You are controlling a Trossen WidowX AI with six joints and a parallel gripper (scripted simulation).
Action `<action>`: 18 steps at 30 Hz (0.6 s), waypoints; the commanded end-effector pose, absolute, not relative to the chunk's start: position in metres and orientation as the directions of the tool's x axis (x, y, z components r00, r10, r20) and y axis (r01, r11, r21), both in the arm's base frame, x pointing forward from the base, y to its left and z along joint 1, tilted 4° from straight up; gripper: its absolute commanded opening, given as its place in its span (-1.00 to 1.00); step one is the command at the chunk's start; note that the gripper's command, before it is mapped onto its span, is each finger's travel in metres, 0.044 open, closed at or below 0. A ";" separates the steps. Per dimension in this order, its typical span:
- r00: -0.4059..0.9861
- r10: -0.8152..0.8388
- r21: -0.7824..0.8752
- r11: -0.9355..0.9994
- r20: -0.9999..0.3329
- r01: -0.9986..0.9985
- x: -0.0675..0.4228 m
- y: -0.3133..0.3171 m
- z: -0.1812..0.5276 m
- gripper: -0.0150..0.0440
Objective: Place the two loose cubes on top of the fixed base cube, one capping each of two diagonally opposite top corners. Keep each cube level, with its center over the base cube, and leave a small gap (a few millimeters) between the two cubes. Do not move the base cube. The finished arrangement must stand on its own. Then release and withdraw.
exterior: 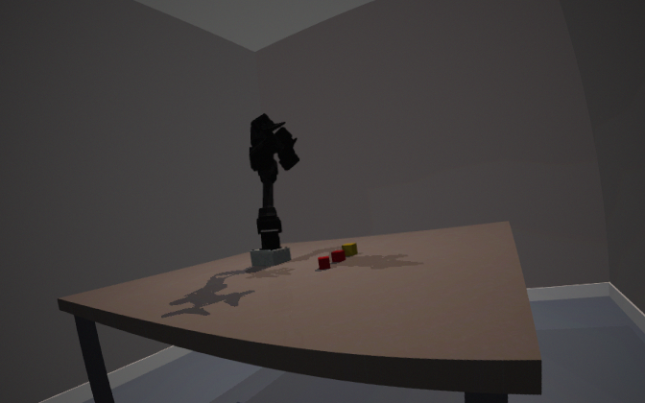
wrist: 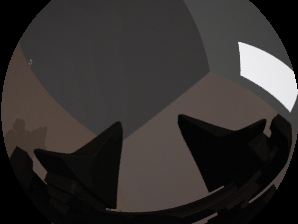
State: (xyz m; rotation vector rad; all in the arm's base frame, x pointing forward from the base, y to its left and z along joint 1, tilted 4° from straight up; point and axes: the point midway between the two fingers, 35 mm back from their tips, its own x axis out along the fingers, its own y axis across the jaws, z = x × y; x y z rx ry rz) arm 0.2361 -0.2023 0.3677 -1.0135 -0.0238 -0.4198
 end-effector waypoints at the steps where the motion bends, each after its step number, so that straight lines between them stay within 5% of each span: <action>1: 0.927 -0.360 -0.449 0.848 -0.102 0.280 0.281 -0.228 0.312 0.41; 9: 0.845 -0.294 -0.008 0.946 -0.446 0.325 0.312 -0.225 0.248 0.41; 18: 0.595 -0.142 0.280 0.782 -0.791 0.558 0.323 -0.195 0.177 0.41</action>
